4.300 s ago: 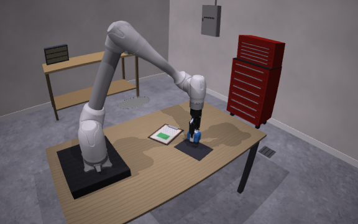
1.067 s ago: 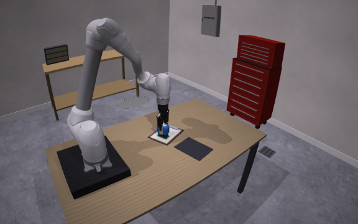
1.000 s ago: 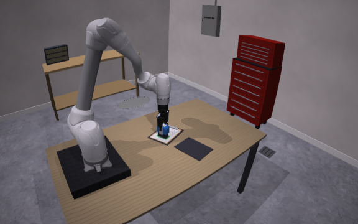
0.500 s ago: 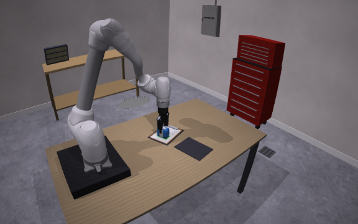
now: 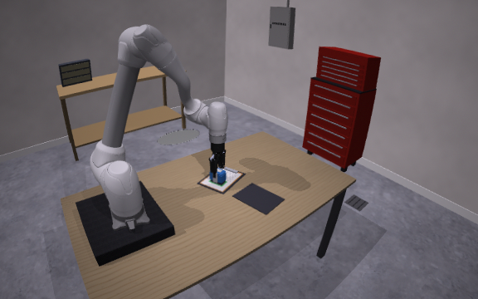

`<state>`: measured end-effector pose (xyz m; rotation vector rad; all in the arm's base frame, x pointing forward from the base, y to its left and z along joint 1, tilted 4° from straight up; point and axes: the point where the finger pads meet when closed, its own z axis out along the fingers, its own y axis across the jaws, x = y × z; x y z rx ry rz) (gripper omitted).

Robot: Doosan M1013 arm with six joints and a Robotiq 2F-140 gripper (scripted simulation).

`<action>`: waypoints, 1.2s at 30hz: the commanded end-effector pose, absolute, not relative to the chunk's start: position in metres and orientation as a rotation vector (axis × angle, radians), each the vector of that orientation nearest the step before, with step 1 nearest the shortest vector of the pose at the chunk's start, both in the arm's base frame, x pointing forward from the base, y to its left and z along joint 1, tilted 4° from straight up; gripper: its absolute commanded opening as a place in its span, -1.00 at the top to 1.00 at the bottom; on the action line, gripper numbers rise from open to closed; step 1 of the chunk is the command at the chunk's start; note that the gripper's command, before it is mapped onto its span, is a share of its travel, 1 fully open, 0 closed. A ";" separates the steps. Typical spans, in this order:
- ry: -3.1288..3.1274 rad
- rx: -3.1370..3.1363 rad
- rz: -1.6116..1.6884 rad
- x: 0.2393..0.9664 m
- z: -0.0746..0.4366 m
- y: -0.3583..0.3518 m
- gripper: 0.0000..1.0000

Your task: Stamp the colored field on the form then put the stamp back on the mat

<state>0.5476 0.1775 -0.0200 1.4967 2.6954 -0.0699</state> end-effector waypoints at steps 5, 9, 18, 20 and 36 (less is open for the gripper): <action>2.696 1.497 -0.070 0.547 -0.002 0.179 0.63; 2.696 1.497 -0.070 0.547 0.001 0.179 0.63; 2.696 1.497 -0.070 0.547 0.003 0.179 0.63; 2.696 1.497 -0.070 0.547 0.003 0.179 0.63; 2.696 1.497 -0.070 0.546 0.041 0.182 0.63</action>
